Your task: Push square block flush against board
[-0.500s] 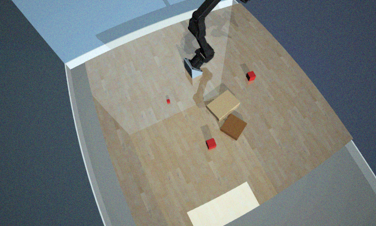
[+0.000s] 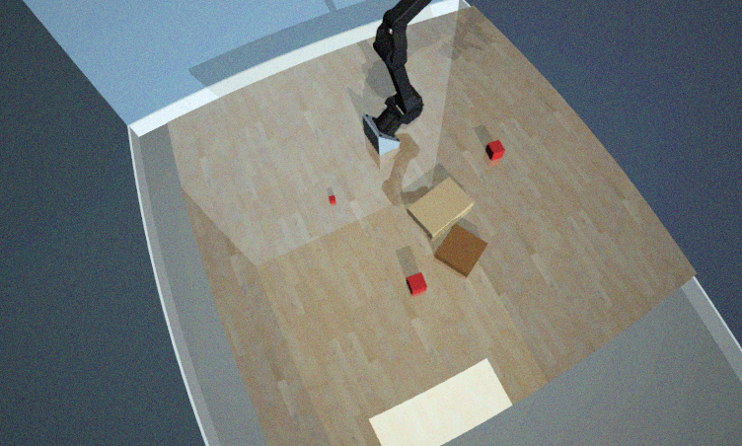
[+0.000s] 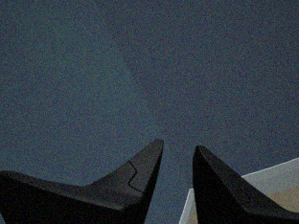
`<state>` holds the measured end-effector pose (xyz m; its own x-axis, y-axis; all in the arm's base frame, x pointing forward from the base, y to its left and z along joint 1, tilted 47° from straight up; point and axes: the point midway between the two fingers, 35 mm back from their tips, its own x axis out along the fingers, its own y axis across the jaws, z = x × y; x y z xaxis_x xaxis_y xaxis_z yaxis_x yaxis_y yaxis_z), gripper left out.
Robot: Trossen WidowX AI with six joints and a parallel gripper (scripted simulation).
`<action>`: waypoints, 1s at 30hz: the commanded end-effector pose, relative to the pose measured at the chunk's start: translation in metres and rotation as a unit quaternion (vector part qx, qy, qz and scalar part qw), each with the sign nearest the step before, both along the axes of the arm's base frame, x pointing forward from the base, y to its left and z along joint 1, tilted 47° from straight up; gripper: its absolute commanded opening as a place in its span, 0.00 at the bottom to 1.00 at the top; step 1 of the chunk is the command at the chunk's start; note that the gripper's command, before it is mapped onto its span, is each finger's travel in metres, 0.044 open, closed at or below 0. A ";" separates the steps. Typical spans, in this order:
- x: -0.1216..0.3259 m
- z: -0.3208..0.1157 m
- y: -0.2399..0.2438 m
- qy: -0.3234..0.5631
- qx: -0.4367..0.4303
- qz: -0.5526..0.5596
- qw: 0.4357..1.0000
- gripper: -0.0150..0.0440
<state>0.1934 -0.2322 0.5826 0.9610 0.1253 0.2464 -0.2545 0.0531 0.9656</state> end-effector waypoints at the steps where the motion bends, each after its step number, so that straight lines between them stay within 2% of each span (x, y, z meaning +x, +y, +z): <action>1: -0.010 0.008 0.011 -0.018 -0.025 -0.018 0.999 0.25; 12: -0.045 0.040 0.051 -0.075 -0.100 -0.078 0.989 0.25; 30: -0.078 0.080 0.149 -0.154 -0.240 -0.148 0.947 0.25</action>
<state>0.1177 -0.1060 0.6585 0.8742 0.0167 0.4852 -0.4198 0.5282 0.7381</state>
